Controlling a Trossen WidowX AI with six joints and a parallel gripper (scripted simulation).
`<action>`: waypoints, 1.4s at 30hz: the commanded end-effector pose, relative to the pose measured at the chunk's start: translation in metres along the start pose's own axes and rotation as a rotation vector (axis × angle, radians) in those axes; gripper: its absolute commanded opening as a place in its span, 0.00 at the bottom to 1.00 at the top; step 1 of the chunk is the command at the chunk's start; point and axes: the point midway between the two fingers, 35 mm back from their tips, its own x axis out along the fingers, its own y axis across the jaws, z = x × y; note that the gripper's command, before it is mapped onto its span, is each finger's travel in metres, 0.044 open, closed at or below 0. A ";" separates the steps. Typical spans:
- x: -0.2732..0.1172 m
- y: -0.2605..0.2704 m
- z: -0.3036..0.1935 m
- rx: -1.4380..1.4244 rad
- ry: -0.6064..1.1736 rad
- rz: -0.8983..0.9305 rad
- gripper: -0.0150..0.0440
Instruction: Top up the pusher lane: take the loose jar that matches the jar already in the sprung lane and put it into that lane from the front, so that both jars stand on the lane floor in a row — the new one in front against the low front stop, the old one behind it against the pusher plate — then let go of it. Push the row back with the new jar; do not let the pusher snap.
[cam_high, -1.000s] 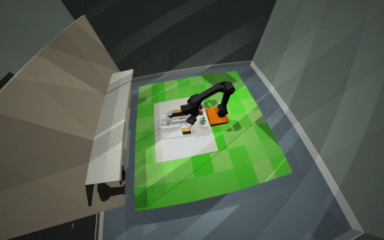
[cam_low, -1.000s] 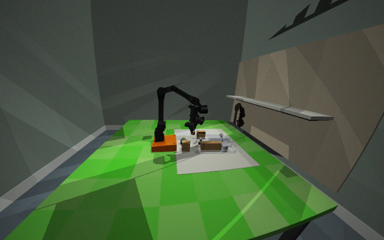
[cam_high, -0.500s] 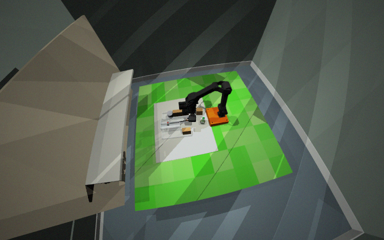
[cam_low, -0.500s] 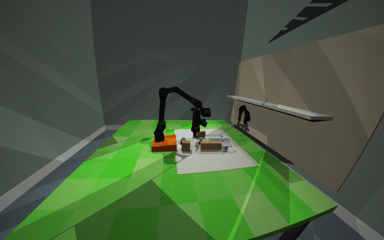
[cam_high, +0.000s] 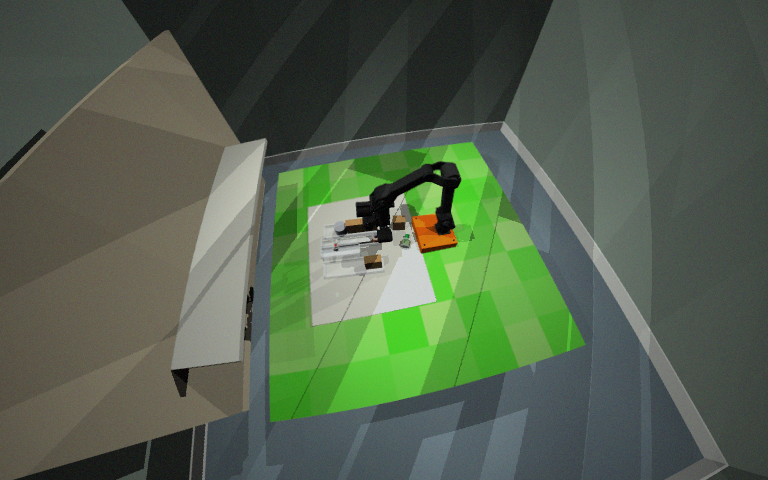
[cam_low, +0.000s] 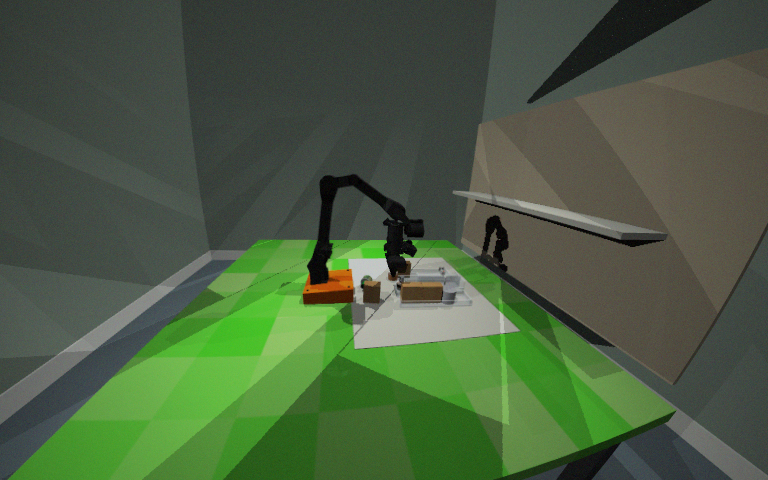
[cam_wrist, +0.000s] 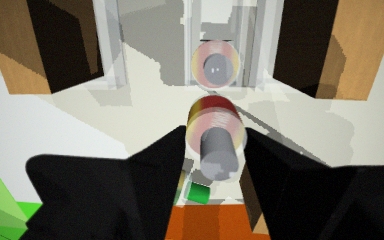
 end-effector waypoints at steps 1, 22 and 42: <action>0.015 -0.001 -0.004 -0.007 0.016 -0.004 0.25; 0.019 -0.001 0.000 -0.007 0.016 -0.004 0.25; 0.019 -0.001 0.007 -0.007 0.015 -0.004 0.25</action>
